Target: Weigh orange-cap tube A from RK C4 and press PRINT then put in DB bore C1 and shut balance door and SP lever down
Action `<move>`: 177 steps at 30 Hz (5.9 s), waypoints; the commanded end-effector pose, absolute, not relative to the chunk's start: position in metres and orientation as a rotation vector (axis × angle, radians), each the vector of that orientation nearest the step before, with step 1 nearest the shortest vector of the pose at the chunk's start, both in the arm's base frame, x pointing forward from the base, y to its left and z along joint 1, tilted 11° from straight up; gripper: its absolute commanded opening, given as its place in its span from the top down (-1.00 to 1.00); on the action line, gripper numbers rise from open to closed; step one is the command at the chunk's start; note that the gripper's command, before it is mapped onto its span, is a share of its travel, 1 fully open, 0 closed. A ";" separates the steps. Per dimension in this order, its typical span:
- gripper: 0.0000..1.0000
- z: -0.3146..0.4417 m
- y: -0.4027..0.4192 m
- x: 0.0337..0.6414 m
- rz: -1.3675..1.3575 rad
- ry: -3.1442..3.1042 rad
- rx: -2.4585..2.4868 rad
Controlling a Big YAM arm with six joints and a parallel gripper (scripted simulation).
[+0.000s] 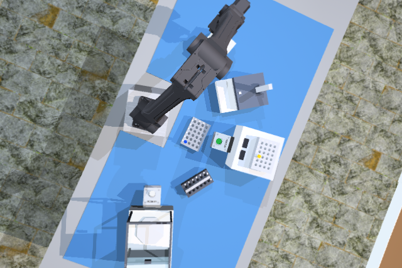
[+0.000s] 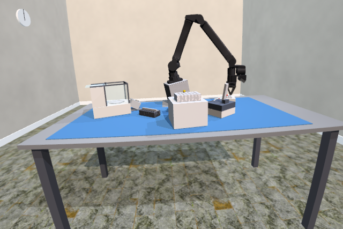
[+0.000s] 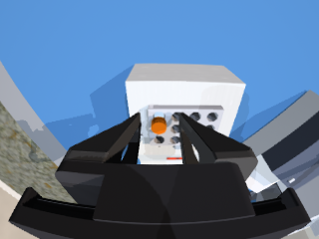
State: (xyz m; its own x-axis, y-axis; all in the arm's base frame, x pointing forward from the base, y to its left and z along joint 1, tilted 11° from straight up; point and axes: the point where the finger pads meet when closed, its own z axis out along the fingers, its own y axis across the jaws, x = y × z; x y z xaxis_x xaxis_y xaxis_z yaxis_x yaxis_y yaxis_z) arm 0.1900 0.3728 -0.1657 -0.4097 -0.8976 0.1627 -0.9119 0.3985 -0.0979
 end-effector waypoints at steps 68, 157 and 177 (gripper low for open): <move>0.28 -0.140 0.387 0.195 0.246 -2.575 1.673; 0.40 -0.020 0.426 0.191 0.220 -2.597 1.685; 0.40 0.011 0.431 0.189 0.218 -2.599 1.685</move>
State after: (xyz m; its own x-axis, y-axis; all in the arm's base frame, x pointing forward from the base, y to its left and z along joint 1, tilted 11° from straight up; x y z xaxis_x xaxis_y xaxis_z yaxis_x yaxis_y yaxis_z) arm 0.1823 0.3982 -0.0193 -0.4020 -0.8969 0.1845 -0.9154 0.3896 -0.1011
